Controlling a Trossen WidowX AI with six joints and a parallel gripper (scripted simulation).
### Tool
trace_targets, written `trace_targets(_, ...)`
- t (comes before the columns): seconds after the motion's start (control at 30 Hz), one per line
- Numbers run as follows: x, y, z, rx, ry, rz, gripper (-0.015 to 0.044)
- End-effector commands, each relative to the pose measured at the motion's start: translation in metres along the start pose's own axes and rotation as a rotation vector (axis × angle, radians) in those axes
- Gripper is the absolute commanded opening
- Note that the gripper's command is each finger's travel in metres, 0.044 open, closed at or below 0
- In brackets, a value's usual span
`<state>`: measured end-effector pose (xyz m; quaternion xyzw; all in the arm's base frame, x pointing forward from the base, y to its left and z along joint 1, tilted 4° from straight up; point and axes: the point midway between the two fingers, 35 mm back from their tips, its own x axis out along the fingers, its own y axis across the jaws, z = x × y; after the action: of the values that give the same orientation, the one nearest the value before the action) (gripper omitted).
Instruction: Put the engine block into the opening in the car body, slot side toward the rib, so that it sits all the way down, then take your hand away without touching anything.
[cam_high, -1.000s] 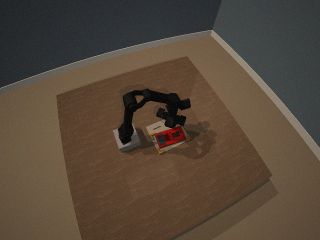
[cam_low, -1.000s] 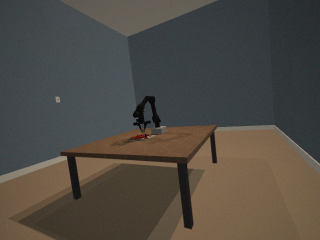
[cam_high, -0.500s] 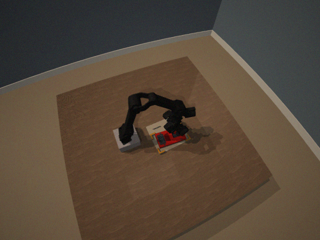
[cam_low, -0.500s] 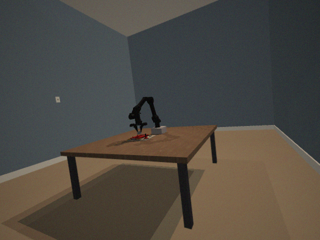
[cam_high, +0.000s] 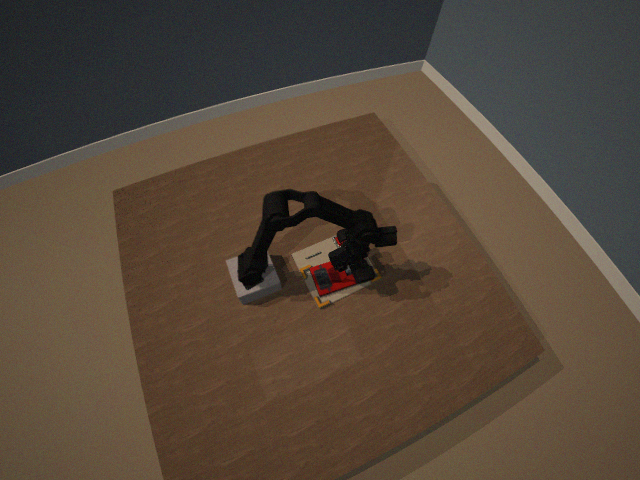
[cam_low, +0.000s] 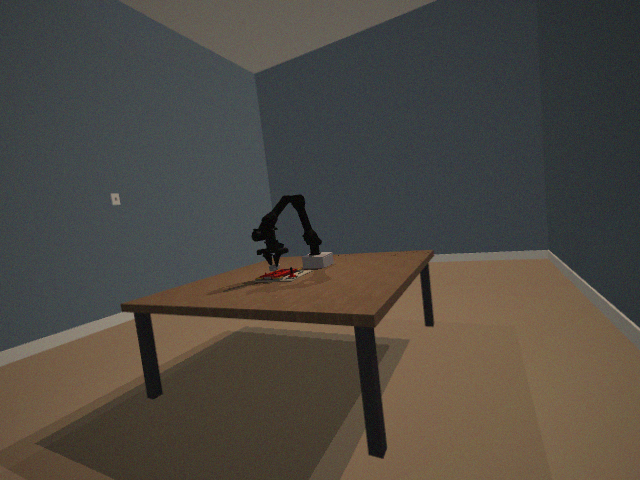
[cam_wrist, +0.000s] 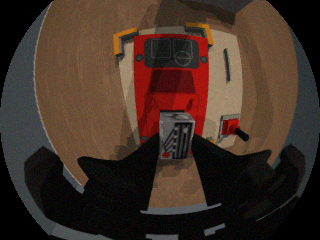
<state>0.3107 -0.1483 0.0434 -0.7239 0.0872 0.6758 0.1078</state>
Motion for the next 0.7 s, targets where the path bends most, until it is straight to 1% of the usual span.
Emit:
trace_targets(0.0, -0.0008, -0.0001, -0.0031, 0.044, 0.009, -0.003, 0.0158)
trace_targets(0.23, -0.0008, -0.0001, -0.0031, 0.038, 0.009, -0.003, 0.0158)
trace_targets(0.43, -0.0008, -0.0001, -0.0033, -0.046, 0.009, -0.003, 0.0158)
trace_targets(0.67, -0.0008, 0.0000, -0.0034, -0.066, 0.009, -0.003, 0.0158)
